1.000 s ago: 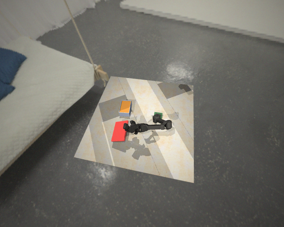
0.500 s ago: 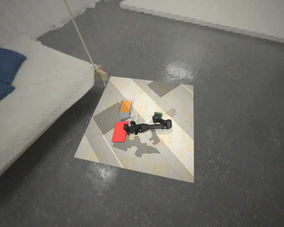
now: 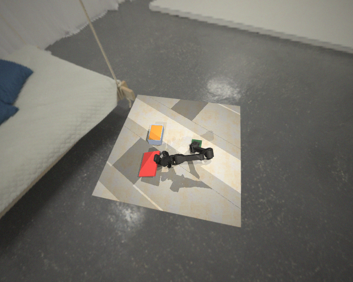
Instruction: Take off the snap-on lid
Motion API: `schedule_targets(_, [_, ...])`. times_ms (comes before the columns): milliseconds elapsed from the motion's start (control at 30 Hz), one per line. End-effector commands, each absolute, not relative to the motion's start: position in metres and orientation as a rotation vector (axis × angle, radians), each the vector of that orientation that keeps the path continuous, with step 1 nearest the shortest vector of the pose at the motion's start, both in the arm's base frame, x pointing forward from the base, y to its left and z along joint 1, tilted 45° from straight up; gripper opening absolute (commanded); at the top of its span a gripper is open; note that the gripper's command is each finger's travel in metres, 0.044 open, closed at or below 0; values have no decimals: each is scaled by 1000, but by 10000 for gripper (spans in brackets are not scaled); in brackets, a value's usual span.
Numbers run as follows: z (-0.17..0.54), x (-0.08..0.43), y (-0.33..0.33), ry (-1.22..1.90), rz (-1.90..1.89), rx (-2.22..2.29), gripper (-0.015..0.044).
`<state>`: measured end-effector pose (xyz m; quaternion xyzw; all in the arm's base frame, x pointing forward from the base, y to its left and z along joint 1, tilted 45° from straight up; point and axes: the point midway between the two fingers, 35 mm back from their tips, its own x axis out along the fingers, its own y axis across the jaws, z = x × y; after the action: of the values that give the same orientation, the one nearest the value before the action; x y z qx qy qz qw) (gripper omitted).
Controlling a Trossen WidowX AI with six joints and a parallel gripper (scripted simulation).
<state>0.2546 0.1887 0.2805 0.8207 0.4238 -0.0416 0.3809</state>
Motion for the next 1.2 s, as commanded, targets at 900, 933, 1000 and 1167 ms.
schedule_targets(900, [264, 253, 204, 1067, -108, 2105, 0])
schedule_targets(933, [263, 253, 205, 1067, -108, 2105, 0])
schedule_targets(1000, [262, 253, 206, 1067, -108, 2105, 0])
schedule_targets(1167, [260, 252, 209, 1067, -108, 2106, 0])
